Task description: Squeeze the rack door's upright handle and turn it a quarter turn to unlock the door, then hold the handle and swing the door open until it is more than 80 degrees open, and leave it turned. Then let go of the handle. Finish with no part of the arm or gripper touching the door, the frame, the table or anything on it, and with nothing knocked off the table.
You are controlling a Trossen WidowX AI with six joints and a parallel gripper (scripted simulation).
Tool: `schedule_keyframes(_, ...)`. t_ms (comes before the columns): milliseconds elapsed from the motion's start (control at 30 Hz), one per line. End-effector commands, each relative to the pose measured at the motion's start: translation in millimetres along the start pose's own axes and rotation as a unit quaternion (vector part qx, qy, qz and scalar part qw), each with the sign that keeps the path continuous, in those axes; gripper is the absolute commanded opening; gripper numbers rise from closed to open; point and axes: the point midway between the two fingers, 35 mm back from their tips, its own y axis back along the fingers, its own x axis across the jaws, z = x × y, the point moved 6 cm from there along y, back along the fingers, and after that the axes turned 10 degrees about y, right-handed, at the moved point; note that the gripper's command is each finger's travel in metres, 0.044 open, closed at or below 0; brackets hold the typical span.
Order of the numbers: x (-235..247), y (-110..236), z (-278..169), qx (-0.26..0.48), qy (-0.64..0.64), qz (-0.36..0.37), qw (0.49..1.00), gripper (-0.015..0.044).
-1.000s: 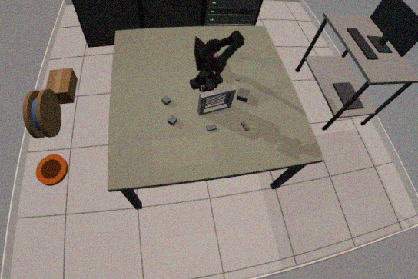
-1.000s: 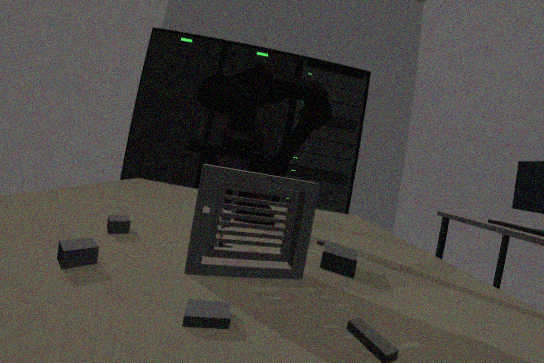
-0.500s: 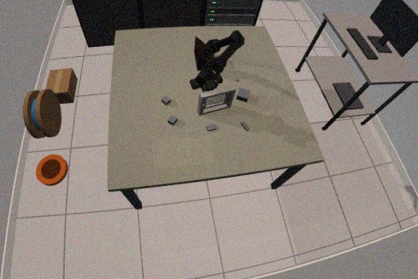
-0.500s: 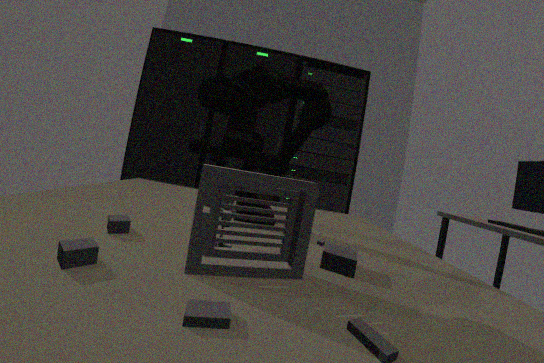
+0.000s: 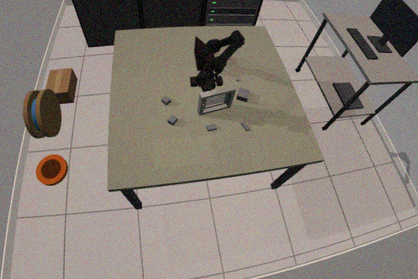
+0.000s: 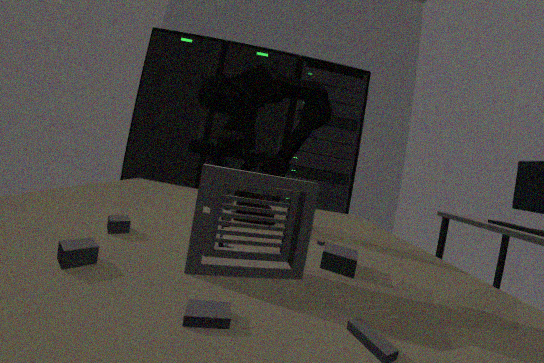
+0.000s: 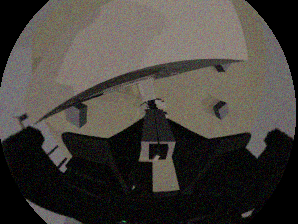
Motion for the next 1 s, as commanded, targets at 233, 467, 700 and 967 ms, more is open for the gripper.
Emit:
schedule_keyframes(233, 0.2, -0.8, -0.6, 0.0, -0.257, 0.0, 0.966, 0.0025)
schedule_keyframes(467, 0.1, -0.7, -0.6, 0.0, -0.419, 0.0, 0.908, 0.0025)
schedule_keyframes(700, 0.1, -0.7, -0.6, 0.0, -0.569, 0.0, 0.823, 0.0025)
schedule_keyframes(967, 0.1, -0.8, -0.6, 0.0, -0.719, 0.0, 0.695, 0.0025)
